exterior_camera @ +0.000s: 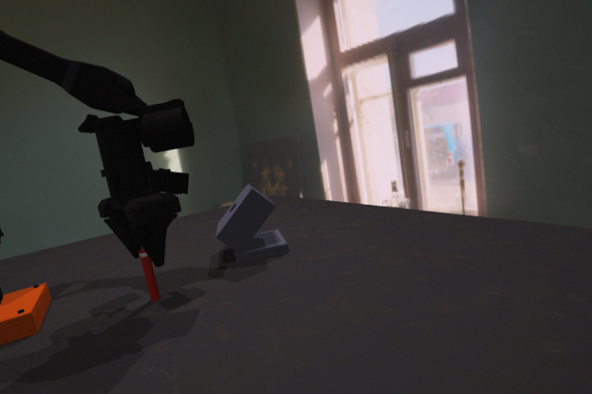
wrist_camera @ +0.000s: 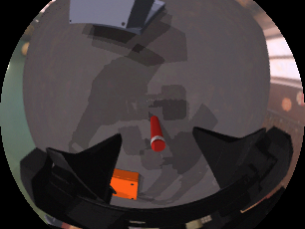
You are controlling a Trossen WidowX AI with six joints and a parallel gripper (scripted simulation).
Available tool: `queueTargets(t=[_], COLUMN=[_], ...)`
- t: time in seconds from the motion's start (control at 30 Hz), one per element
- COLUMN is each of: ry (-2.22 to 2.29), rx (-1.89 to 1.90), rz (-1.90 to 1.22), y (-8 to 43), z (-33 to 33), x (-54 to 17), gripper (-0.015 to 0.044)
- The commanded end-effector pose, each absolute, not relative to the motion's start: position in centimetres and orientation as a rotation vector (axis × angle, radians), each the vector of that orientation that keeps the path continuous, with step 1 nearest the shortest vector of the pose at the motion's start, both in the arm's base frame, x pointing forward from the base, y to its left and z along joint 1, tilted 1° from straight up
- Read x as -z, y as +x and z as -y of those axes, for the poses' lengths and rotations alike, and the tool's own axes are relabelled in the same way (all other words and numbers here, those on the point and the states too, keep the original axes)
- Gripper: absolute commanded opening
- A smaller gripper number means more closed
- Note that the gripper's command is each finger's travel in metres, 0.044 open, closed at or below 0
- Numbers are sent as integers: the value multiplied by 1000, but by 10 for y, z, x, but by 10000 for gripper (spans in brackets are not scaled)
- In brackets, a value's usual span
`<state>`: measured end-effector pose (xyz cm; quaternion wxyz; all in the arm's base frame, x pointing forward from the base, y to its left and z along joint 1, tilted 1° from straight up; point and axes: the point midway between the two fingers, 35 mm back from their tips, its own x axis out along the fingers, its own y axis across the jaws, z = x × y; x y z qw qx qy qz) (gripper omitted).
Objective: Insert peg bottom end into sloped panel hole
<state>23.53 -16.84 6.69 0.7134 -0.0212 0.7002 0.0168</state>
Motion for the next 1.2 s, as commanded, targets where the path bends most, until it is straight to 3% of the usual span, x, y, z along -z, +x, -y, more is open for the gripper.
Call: queueTargets(t=[0.0, 0.43, 0.97, 1.17], ry=[-41, -41, -44, -44], rx=[-38, -38, -39, -39], rz=[-1563, -1563, -1555, -1555], y=[234, 233, 234, 234], z=[168, 167, 168, 168], x=[-57, -43, -47, -47], gripper=[440, 440, 20, 0])
